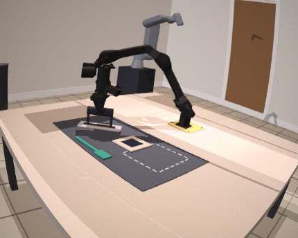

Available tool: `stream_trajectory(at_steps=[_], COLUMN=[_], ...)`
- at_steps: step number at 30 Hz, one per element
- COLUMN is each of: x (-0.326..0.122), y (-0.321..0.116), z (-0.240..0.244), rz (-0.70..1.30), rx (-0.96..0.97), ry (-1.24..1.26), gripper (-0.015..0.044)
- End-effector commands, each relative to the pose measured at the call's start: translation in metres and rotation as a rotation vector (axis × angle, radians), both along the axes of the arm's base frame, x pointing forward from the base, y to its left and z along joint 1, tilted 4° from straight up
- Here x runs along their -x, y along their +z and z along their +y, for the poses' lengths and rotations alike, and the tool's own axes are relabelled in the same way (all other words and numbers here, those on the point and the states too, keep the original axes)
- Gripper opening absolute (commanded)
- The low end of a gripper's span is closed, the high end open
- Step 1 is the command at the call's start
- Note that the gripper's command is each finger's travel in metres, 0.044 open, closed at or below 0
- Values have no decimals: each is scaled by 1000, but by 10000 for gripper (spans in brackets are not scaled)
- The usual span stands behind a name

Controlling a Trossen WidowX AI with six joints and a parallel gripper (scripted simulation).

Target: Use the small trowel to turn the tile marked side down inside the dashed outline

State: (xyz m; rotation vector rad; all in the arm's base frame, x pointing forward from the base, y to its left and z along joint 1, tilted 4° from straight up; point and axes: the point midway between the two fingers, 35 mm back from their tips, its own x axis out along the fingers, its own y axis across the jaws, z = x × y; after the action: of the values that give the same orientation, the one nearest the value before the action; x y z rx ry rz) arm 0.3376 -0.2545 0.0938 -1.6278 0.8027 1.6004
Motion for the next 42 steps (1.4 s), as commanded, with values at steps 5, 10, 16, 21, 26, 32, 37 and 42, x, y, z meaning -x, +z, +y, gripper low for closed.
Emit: stream_trajectory(at_steps=[5,10,16,21,26,32,37,42], x=[0,0,0,0,0,0,0,0], y=[-2,-2,-2,-2,-2,-2,-2,-2], z=[1,1,1,1,1,1,1,1], rz=[0,0,0,0,0,7,14,21], rx=[-4,-4,-4,-4,-4,-11,-17,-23], ry=[0,0,0,0,-5,-159,-304,-450], gripper=[145,130,130,130,130,130,130,130])
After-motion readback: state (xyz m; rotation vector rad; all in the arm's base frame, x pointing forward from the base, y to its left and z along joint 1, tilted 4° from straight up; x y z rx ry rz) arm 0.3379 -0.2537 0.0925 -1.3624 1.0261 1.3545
